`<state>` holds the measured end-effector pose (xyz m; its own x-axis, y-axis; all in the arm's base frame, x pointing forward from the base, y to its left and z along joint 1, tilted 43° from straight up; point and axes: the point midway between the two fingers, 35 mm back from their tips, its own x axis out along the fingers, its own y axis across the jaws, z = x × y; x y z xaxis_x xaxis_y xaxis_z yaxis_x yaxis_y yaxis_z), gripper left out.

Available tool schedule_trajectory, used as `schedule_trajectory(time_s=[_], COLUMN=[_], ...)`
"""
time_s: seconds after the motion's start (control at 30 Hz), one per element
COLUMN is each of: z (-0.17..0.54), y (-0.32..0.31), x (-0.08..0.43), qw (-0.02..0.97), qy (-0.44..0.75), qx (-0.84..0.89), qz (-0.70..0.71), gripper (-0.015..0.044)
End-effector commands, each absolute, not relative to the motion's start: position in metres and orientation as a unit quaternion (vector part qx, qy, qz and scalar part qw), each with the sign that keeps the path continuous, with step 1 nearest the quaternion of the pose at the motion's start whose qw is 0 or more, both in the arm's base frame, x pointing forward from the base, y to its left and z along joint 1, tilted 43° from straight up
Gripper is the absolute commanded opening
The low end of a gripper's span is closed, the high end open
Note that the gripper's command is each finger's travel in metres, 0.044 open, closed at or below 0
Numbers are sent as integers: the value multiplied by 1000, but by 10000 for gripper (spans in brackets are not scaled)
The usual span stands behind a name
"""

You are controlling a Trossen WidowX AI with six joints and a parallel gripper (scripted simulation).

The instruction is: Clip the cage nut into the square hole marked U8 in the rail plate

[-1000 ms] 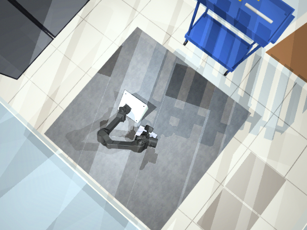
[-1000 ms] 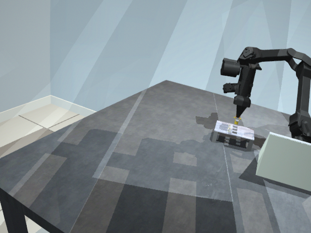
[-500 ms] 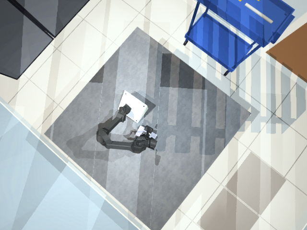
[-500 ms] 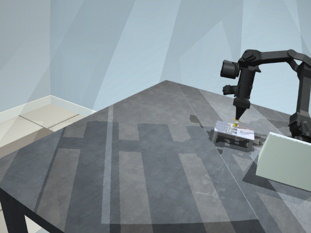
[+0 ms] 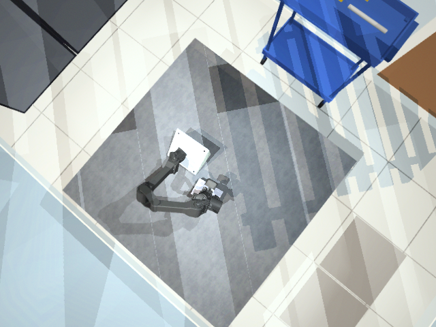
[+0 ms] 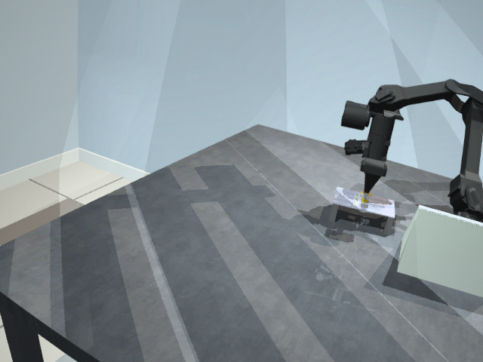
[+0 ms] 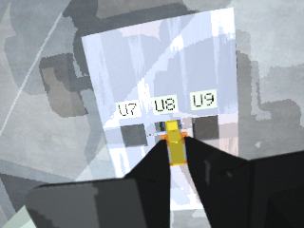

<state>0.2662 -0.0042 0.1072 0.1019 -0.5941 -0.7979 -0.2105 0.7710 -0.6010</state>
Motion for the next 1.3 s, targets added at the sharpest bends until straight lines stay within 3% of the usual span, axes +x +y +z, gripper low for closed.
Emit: schedule_trajectory(time_s=[0.0, 1.27], z=[104, 101], y=[-8, -6], x=[266, 265], qw=[675, 670], qy=[656, 647], qx=[-309, -327], qz=[-141, -160], gripper=[26, 26])
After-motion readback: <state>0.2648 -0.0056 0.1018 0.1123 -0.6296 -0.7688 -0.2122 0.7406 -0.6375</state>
